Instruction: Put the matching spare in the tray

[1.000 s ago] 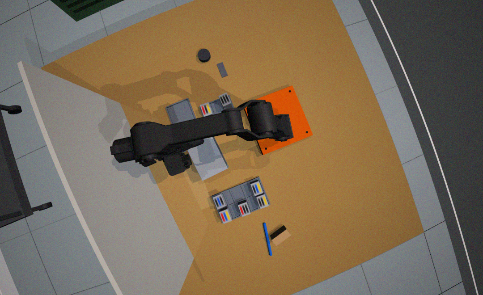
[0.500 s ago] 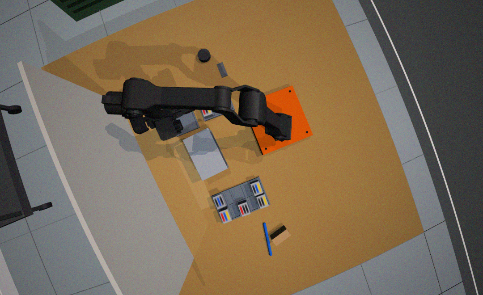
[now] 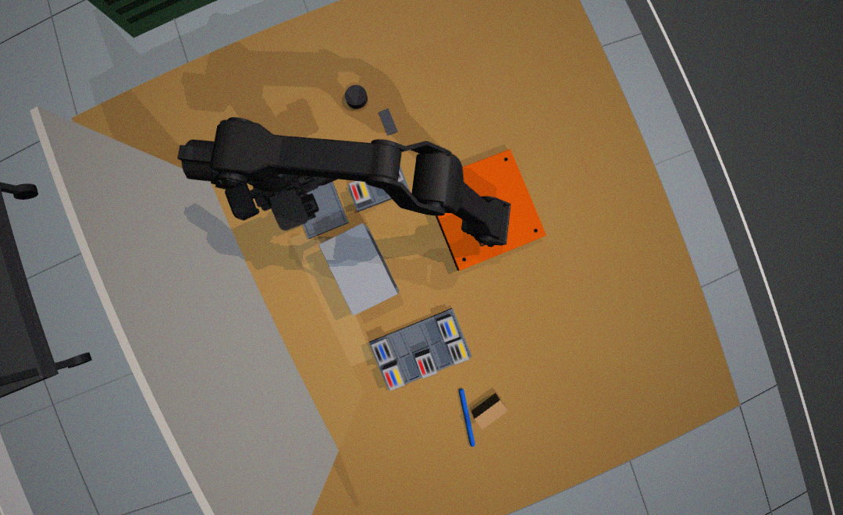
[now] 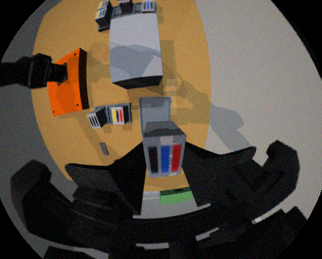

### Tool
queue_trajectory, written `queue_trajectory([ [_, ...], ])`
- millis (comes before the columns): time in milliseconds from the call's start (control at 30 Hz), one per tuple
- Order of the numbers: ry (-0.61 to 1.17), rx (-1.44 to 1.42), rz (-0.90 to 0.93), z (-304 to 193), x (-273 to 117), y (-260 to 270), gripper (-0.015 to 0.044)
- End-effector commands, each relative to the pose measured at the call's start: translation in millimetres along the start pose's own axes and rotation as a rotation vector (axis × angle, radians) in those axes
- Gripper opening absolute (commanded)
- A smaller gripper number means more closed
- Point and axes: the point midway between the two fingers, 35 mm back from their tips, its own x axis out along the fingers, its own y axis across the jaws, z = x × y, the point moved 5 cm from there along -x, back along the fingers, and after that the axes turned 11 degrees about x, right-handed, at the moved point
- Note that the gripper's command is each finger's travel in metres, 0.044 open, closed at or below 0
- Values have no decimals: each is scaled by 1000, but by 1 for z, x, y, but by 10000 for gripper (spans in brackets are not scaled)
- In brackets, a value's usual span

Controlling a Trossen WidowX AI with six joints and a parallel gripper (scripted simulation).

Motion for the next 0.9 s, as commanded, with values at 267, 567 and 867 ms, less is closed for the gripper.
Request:
queue_trajectory([
  [267,3,-3,2,-1,10,-2,0],
  [567,3,-3,2,-2,16,-3,0],
  [867,3,-3,2,-2,23,-4,0],
])
